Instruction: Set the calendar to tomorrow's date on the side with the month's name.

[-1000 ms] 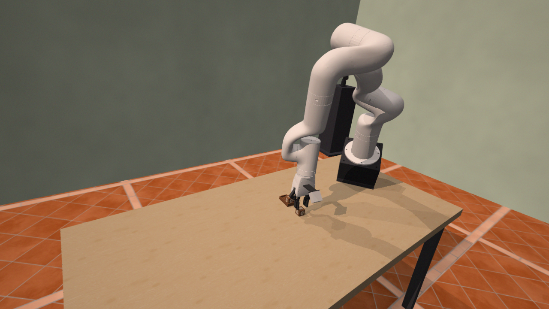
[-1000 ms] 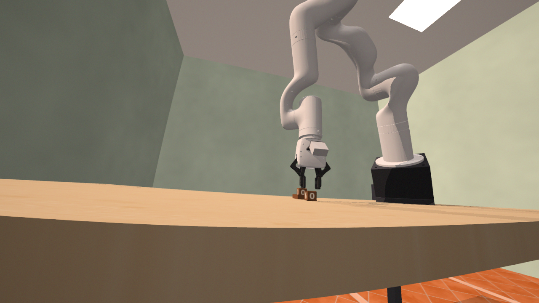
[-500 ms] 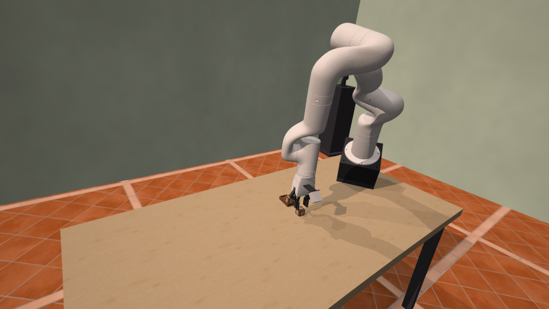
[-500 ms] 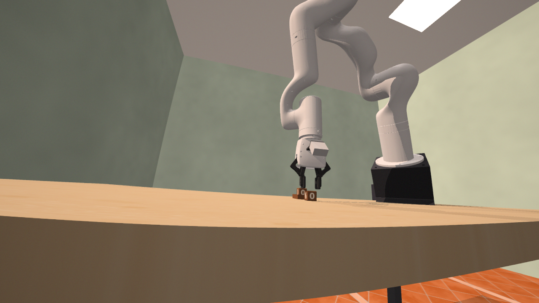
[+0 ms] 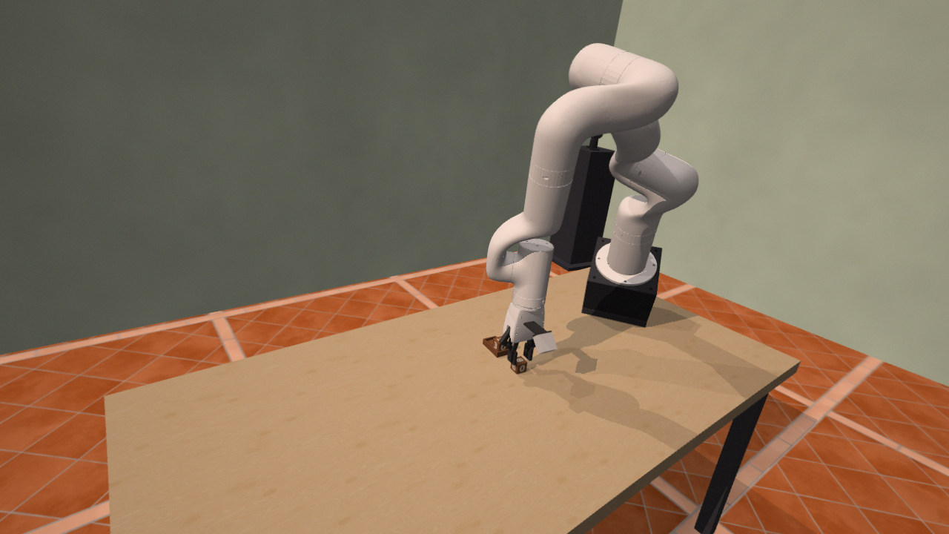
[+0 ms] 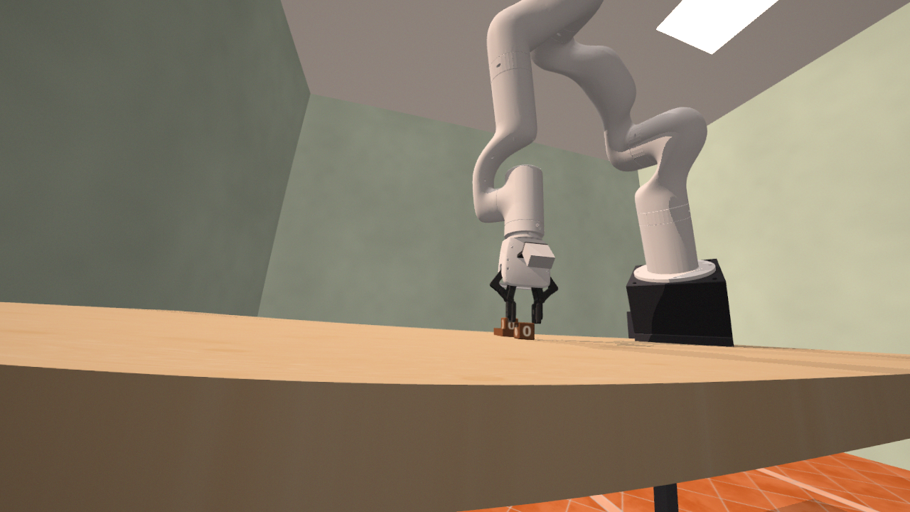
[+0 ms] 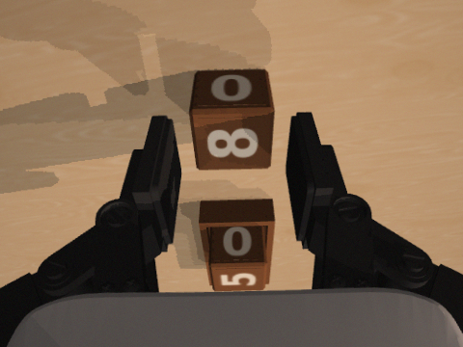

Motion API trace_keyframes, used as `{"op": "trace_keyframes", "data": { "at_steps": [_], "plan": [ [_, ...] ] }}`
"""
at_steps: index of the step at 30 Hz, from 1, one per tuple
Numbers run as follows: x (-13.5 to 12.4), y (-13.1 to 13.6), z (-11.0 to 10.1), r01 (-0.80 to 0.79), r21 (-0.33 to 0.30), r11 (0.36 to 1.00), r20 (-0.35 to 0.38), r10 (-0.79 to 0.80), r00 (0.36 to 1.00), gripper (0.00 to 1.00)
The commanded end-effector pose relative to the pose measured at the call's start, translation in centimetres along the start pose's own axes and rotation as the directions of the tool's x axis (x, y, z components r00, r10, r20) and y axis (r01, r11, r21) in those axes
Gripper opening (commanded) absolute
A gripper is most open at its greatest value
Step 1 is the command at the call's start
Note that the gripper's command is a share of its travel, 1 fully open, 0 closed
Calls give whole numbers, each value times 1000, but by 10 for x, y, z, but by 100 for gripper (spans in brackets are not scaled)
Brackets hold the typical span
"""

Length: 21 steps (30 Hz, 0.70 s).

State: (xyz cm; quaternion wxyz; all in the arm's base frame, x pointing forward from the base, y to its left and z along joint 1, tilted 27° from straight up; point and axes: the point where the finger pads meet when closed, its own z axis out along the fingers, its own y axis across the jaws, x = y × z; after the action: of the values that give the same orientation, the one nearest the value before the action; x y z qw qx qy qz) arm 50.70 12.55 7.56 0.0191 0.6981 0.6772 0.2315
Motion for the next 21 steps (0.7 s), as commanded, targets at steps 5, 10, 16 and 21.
{"op": "trace_keyframes", "data": {
  "at_steps": [5,10,16,21],
  "plan": [
    [0,1,15,0,-2,1000,0,0,1000,49],
    [0,1,18,0,-2,1000,0,0,1000,49],
    [0,1,20,0,-2,1000,0,0,1000,49],
    [0,1,20,0,-2,1000,0,0,1000,49]
  ]
}}
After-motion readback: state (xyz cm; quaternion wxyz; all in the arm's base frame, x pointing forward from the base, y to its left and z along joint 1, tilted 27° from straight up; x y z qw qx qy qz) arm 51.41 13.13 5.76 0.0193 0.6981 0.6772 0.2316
